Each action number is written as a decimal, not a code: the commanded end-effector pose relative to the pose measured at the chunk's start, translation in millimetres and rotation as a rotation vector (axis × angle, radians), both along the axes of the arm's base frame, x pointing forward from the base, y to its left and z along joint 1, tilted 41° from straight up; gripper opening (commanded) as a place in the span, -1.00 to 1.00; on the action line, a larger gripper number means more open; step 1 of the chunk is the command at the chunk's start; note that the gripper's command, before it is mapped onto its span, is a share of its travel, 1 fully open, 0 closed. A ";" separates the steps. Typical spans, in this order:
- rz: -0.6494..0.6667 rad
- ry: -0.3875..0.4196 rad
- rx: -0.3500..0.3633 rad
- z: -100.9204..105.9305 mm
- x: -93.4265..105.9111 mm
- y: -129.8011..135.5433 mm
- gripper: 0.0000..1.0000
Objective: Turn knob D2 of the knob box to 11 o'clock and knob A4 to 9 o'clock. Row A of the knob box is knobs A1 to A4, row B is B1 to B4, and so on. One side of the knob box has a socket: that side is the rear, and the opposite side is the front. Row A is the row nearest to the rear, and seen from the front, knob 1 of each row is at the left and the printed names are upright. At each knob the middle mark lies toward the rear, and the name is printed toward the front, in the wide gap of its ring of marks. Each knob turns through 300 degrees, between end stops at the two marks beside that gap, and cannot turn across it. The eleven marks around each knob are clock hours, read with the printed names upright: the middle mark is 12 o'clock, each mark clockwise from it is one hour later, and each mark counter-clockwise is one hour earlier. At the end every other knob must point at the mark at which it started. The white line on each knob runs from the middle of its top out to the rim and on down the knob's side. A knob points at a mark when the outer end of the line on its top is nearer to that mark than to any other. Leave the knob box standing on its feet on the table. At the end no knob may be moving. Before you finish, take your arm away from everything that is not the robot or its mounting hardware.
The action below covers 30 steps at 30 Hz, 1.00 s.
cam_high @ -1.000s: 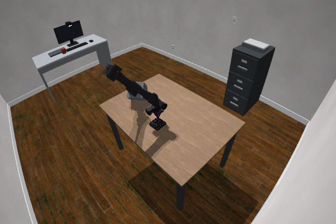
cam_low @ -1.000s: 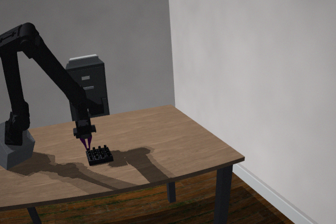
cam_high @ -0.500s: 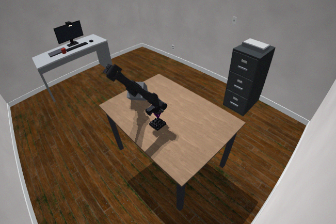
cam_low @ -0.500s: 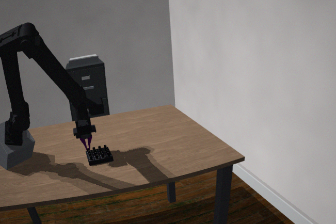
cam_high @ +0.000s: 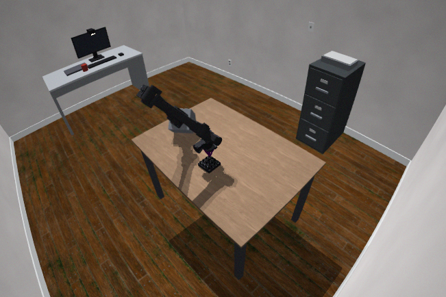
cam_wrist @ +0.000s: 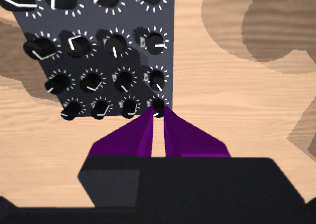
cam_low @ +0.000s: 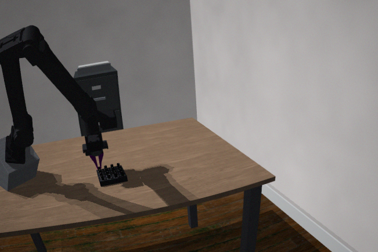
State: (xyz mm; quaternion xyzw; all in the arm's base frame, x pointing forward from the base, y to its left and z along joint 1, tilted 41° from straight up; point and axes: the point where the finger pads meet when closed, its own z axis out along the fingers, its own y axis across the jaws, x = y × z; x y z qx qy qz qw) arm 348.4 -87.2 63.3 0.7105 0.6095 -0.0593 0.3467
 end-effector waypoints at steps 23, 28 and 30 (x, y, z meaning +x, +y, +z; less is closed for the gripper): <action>0.130 0.091 -0.057 -1.5 1.0 0.7 -0.85; 0.192 0.135 -0.085 -0.7 2.0 0.7 -0.85; 0.220 0.156 -0.098 -0.7 2.1 0.8 -0.85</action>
